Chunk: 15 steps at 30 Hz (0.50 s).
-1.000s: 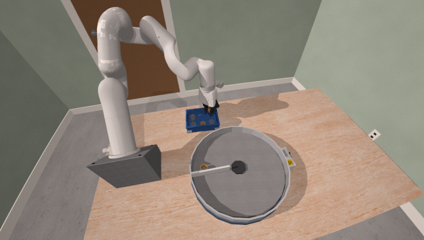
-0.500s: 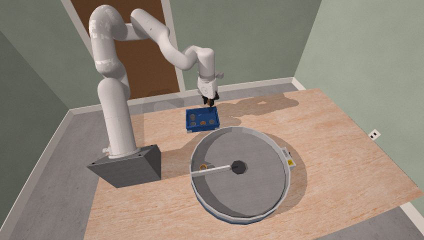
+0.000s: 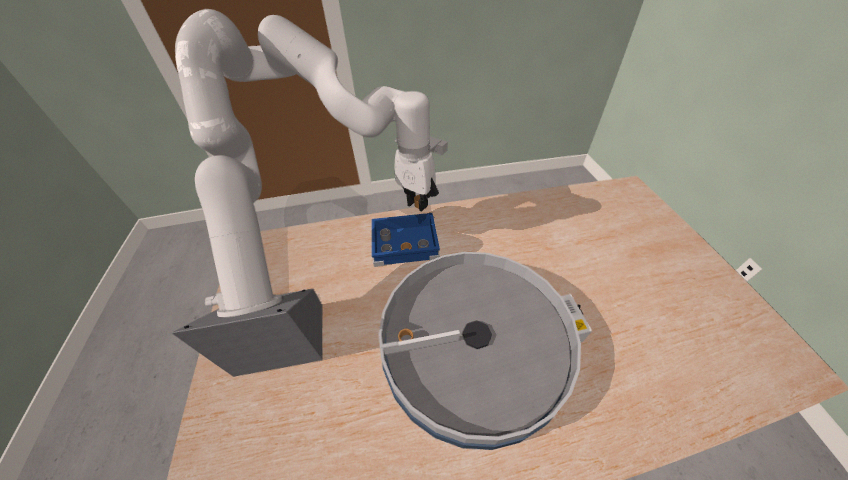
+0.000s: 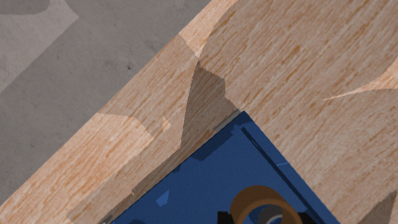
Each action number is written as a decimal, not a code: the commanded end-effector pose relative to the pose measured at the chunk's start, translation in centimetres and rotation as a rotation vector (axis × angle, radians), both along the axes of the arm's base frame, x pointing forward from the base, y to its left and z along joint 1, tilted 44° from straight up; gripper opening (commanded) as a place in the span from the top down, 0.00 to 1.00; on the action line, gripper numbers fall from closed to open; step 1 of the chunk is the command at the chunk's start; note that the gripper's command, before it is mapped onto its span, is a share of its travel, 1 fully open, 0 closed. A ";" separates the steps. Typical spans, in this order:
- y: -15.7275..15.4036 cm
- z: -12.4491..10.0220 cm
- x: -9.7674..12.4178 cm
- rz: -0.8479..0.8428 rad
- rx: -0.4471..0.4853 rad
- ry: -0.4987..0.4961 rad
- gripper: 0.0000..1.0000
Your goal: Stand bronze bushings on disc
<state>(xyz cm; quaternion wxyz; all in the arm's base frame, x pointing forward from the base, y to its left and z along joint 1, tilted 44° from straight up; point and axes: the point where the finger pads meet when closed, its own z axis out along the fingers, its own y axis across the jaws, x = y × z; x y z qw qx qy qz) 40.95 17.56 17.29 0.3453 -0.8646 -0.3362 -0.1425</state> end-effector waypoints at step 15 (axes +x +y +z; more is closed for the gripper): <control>-1.3 -1.0 0.0 -0.001 0.000 -0.003 1.00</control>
